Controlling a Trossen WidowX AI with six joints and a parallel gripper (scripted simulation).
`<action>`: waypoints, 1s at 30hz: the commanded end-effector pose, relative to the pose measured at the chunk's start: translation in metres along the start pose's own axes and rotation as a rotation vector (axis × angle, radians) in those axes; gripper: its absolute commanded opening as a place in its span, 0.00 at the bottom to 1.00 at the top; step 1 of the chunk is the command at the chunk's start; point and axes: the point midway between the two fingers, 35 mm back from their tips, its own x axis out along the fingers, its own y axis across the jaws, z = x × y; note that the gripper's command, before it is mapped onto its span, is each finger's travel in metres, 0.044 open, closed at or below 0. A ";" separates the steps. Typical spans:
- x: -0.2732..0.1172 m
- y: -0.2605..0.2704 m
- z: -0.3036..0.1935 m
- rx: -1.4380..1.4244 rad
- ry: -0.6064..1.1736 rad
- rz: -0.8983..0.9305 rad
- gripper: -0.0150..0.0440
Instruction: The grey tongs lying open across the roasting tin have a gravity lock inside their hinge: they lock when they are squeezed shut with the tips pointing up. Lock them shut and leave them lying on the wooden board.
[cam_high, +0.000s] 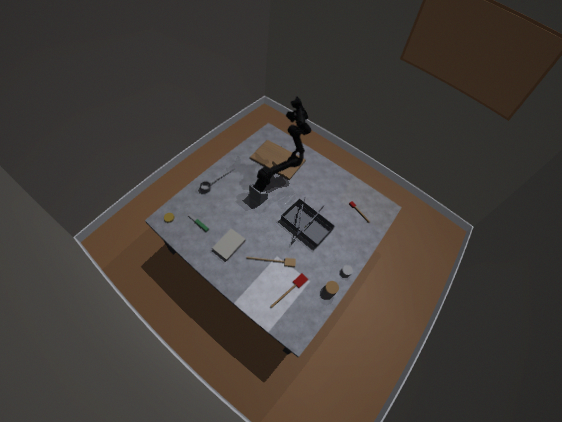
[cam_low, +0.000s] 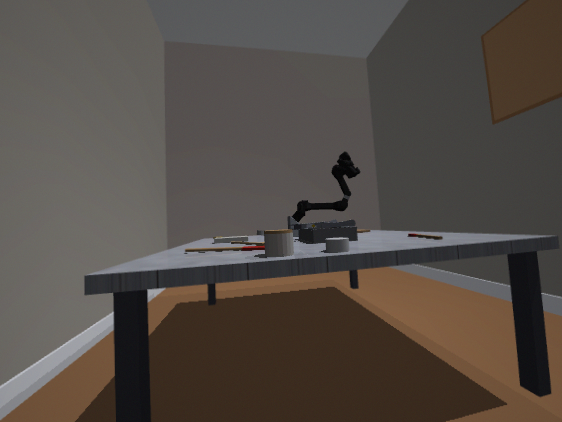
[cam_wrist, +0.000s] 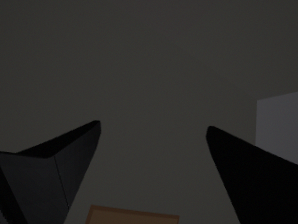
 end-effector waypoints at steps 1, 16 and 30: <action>0.000 0.000 0.000 0.000 0.000 0.000 0.98; -0.042 -0.158 0.000 -0.261 0.152 -0.499 1.00; -0.178 -0.286 -0.018 -0.395 0.474 -1.048 1.00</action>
